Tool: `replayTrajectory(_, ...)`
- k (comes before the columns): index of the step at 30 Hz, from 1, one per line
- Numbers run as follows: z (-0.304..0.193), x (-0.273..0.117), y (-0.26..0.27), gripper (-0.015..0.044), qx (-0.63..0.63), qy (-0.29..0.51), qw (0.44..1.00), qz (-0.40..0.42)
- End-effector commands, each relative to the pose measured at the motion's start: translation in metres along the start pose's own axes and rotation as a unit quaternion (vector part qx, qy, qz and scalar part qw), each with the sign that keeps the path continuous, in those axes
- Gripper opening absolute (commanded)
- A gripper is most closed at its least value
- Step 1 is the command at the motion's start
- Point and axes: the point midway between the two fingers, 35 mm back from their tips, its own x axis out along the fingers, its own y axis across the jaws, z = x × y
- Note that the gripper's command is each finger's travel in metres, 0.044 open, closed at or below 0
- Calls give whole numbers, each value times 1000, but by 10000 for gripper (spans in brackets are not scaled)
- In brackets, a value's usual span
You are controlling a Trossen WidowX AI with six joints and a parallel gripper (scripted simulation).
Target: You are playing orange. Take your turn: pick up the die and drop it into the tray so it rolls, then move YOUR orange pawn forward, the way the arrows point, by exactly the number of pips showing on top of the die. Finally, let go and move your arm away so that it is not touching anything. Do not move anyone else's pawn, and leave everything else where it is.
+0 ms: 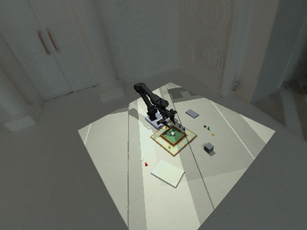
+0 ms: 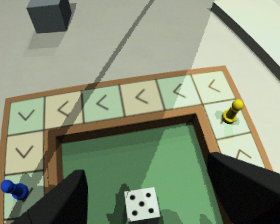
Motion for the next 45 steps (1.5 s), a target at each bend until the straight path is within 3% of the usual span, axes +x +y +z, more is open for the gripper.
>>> replayTrajectory(1, 25, -19, 0, 368, -2, -14, 1000, 2)
replayTrajectory(4, 26, -20, 0, 440, -2, -14, 1000, 2)
replayTrajectory(6, 26, -18, 0, 440, -2, 3, 1000, 2)
replayTrajectory(12, 21, -1, 0, 440, -3, 156, 988, 1)
replayTrajectory(21, 10, 24, 1, 440, -3, 380, 925, 1)
replayTrajectory(23, 9, 26, 1, 440, -3, 395, 918, 1)
replayTrajectory(25, 10, 23, 0, 440, -5, 358, 934, -1)
replayTrajectory(34, -80, -31, 14, 204, 34, 398, 917, -15)
replayTrajectory(45, -92, -32, 15, 200, 38, 401, 915, -17)
